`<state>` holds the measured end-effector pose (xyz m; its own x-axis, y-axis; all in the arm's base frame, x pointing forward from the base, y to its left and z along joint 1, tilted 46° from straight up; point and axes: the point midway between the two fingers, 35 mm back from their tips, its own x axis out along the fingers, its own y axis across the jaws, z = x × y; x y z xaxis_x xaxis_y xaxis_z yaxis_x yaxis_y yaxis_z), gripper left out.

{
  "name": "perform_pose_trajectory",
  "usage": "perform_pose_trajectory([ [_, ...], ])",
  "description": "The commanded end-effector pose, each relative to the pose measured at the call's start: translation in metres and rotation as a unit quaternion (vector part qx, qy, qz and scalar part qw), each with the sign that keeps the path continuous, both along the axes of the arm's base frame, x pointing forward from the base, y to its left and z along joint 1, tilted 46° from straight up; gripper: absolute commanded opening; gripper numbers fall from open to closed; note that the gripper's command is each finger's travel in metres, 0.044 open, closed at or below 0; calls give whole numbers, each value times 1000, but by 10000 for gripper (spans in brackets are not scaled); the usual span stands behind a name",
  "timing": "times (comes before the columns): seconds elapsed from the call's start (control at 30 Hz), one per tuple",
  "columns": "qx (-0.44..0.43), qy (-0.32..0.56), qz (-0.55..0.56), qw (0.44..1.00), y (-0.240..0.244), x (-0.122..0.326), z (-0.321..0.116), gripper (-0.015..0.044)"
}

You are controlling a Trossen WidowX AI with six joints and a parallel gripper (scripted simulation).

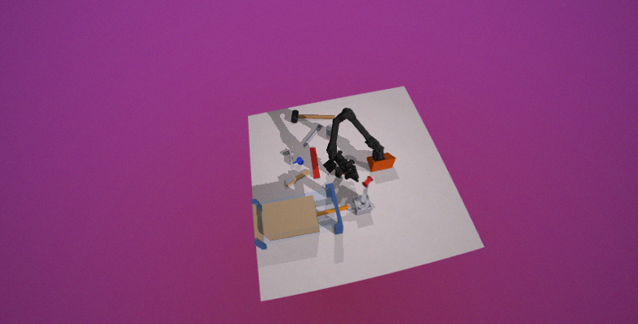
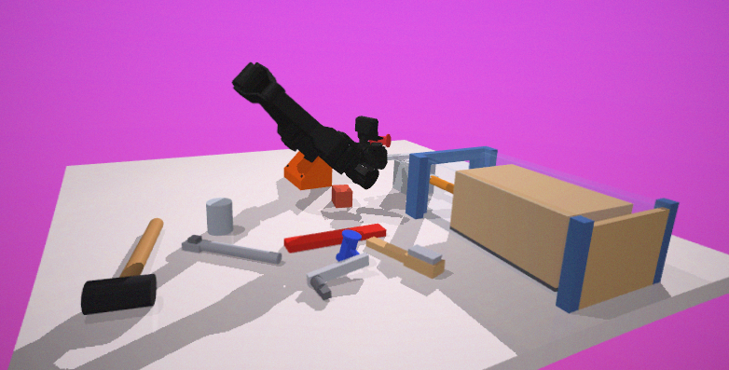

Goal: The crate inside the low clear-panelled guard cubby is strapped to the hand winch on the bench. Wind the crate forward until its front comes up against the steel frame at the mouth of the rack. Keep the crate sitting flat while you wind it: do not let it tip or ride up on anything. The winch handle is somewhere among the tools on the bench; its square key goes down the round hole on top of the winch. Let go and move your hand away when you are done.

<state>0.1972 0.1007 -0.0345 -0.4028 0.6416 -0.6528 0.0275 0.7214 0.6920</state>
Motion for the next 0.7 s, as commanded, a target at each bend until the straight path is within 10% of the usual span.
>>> perform_pose_trajectory([
  [0.0,3,-11,1,1000,29,5,27,240],
  [0.67,10,-15,7,1000,57,1,52,240],
])
